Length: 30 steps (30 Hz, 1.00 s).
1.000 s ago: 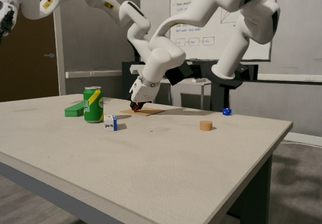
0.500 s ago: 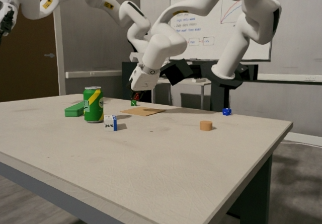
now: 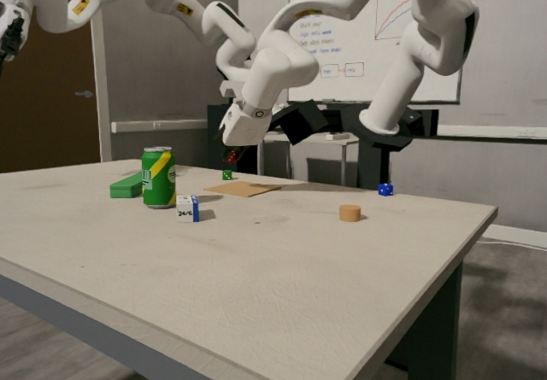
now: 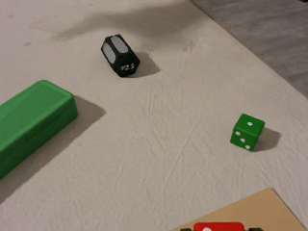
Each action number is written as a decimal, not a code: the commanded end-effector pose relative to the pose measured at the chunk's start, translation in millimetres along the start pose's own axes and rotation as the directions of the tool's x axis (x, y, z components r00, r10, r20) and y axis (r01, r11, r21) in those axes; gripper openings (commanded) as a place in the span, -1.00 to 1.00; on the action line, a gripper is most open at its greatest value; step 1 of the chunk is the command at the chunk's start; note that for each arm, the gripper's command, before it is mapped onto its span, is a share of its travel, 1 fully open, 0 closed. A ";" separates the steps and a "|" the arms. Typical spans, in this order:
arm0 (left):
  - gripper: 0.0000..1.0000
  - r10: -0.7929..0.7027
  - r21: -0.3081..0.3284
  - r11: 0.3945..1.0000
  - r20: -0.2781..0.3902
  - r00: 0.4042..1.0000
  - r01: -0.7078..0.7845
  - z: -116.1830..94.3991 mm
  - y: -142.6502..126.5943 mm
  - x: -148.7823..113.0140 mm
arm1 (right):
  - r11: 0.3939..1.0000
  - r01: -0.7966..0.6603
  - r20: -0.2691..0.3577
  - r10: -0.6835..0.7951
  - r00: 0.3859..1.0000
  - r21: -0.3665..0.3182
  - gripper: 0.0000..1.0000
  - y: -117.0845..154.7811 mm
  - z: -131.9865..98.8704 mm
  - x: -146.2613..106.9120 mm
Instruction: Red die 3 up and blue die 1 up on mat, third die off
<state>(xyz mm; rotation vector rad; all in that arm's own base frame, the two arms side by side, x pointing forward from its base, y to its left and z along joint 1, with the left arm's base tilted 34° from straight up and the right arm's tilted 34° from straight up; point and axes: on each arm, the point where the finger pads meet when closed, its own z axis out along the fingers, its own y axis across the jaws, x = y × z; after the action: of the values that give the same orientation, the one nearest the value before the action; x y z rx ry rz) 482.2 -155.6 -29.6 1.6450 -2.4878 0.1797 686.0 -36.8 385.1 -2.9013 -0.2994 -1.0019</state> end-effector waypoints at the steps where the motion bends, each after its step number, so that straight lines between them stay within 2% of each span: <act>1: -0.55 0.002 0.003 1.000 0.001 1.000 -0.002 -1.3 -1.4 0.7 | 1.000 0.002 -0.005 -0.002 1.000 -0.001 1.00 -0.7 -2.3 2.2; 5: -0.55 0.001 0.000 1.000 0.022 1.000 -0.001 -1.1 -1.0 0.6 | 1.000 0.002 -0.005 -0.002 1.000 -0.001 1.00 -0.7 -2.3 2.2; 10: -0.55 0.001 0.000 1.000 0.110 0.994 -0.001 -1.0 -1.0 1.5 | 1.000 0.002 -0.005 -0.002 1.000 -0.001 1.00 -0.7 -2.3 2.2; 12: -0.55 0.001 0.000 1.000 0.110 0.994 -0.001 -1.0 -1.0 1.5 | 1.000 0.002 -0.005 -0.002 1.000 -0.001 1.00 -0.7 -2.3 2.2; 20: -0.55 0.001 0.001 1.000 0.245 0.969 -0.001 -0.9 -1.2 3.3 | 1.000 0.002 -0.005 -0.002 1.000 -0.001 1.00 -0.7 -2.3 2.2; 30: -0.55 0.001 0.002 1.000 0.264 0.965 -0.002 -0.5 -1.3 6.6 | 1.000 0.002 -0.005 -0.002 1.000 -0.001 1.00 -0.7 -2.3 2.2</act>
<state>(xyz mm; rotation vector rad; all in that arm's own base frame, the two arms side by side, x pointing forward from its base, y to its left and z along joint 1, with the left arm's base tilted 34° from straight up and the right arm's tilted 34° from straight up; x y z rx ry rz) 480.1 -160.8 -29.0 1.7678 -2.6716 -0.0343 686.0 -36.8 385.1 -2.9013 -0.2994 -1.0019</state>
